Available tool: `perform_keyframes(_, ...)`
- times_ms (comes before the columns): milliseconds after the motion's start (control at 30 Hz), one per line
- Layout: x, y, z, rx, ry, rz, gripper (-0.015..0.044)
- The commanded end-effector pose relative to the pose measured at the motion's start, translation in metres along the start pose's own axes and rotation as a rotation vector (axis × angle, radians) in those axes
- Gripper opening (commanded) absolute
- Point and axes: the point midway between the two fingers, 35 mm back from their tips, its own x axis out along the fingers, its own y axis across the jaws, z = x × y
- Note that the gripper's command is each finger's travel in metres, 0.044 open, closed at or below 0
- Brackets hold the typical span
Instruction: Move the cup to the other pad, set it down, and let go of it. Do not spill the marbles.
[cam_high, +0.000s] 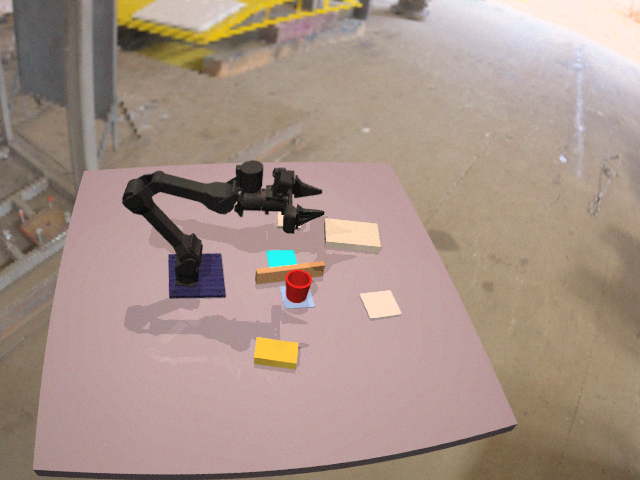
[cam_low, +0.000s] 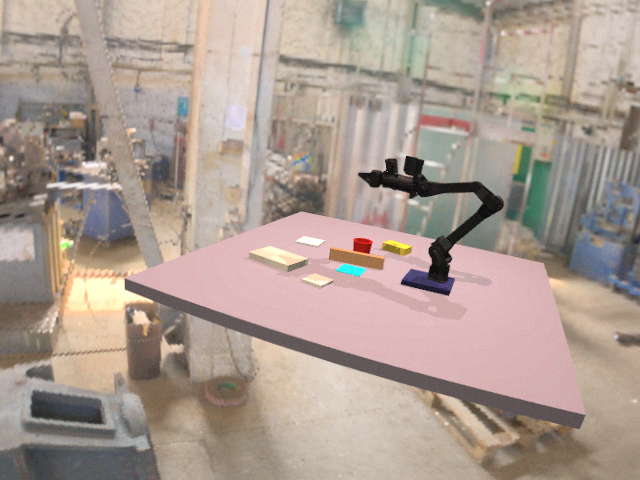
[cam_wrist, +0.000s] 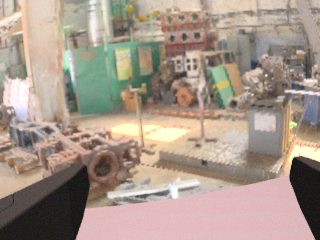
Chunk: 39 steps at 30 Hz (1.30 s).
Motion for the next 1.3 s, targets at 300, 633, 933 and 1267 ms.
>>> perform_keyframes(300, 0.020, -0.014, -0.133, 0.624, 0.794, -0.336, 0.0148)
perform_keyframes(633, -0.039, -0.023, -0.195, 0.957, 1.304, -1.057, 0.0148)
perform_keyframes(933, -0.038, -0.027, -0.195, 0.958, 1.305, -1.062, 0.0148)
perform_keyframes(1267, -0.037, -0.029, -0.195, 0.958, 1.305, -1.062, 0.0148)
